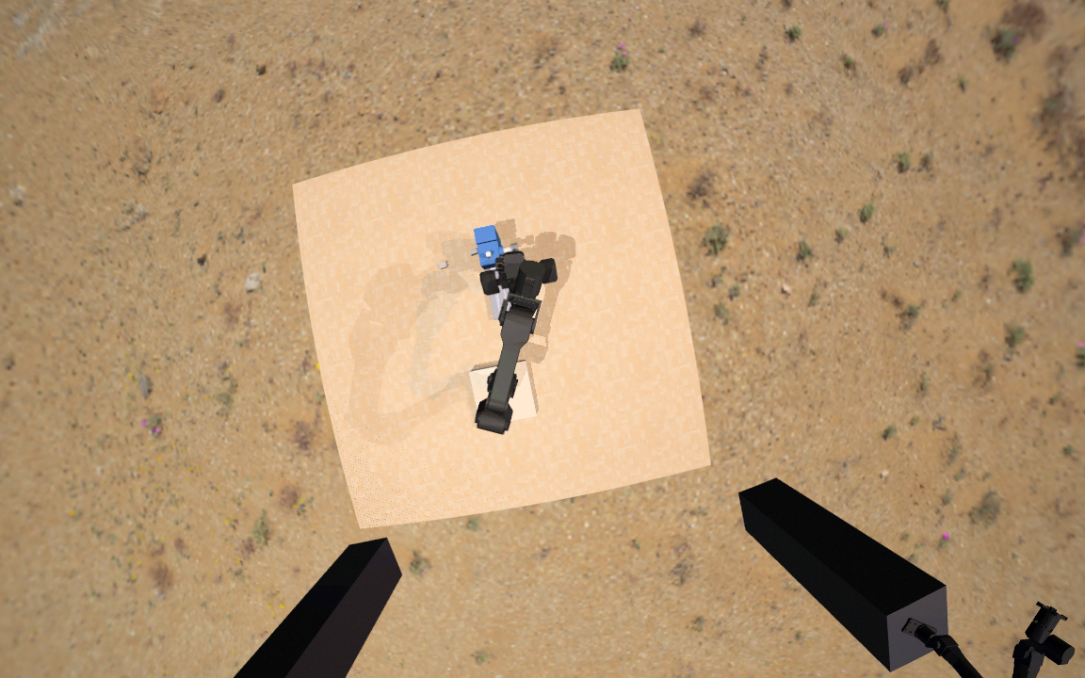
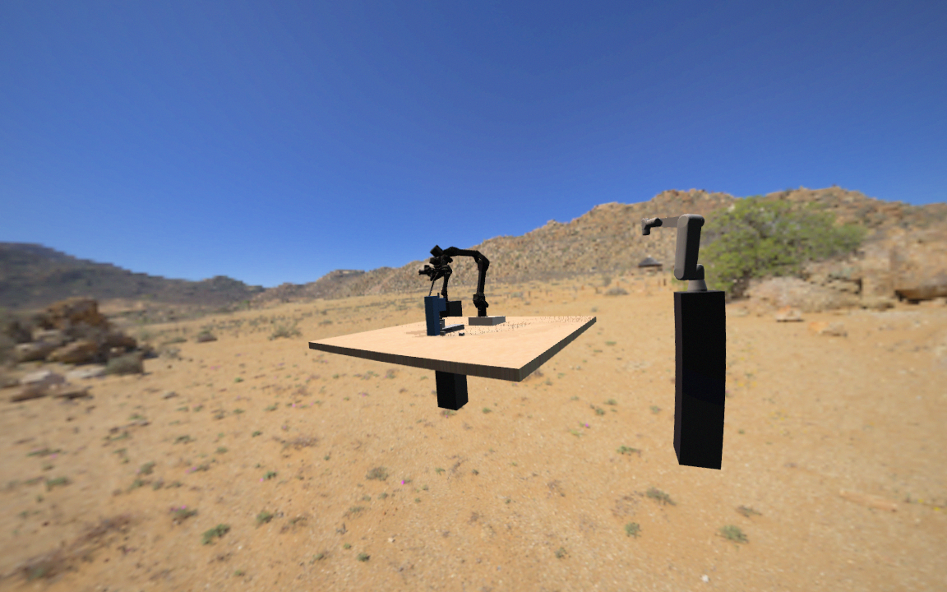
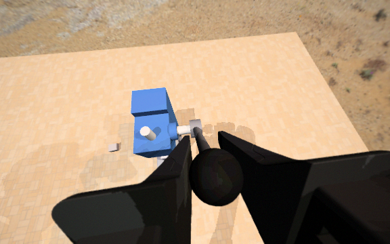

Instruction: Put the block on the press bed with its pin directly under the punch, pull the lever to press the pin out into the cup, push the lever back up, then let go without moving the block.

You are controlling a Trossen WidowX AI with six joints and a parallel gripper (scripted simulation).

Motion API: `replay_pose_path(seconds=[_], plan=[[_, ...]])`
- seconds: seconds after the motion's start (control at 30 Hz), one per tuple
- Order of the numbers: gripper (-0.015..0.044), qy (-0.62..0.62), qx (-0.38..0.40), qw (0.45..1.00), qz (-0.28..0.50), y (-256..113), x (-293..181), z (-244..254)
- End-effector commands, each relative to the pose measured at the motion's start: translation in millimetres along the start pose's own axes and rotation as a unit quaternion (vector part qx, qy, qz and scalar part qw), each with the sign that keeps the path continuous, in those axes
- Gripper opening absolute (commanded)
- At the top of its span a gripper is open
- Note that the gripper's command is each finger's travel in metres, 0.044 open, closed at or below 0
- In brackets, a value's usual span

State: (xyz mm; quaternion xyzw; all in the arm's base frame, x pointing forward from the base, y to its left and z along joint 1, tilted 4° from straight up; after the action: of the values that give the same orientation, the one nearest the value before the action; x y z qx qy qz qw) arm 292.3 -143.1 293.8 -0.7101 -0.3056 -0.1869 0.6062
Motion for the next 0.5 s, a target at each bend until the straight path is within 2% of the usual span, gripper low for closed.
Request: replay_pose_path(seconds=[0.0,0.47], plan=[[0.0000,0.000,-0.001,1.000,-0.003,3,8,-2],[0.0000,0.001,-0.001,1.000,-0.004,11,26,-7]])
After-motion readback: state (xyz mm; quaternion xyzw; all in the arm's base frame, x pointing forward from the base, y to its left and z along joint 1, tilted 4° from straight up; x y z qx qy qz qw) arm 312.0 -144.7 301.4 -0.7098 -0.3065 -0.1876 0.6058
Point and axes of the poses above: the point midway between the two fingers, 35 mm back from their tips, its own y axis out along the fingers, its own z axis across the jaws, x = y × z, the point moved 4 cm from there along -y, back along the fingers, and after that the axes turned 15 degrees about -y, right-handed, at the moved point
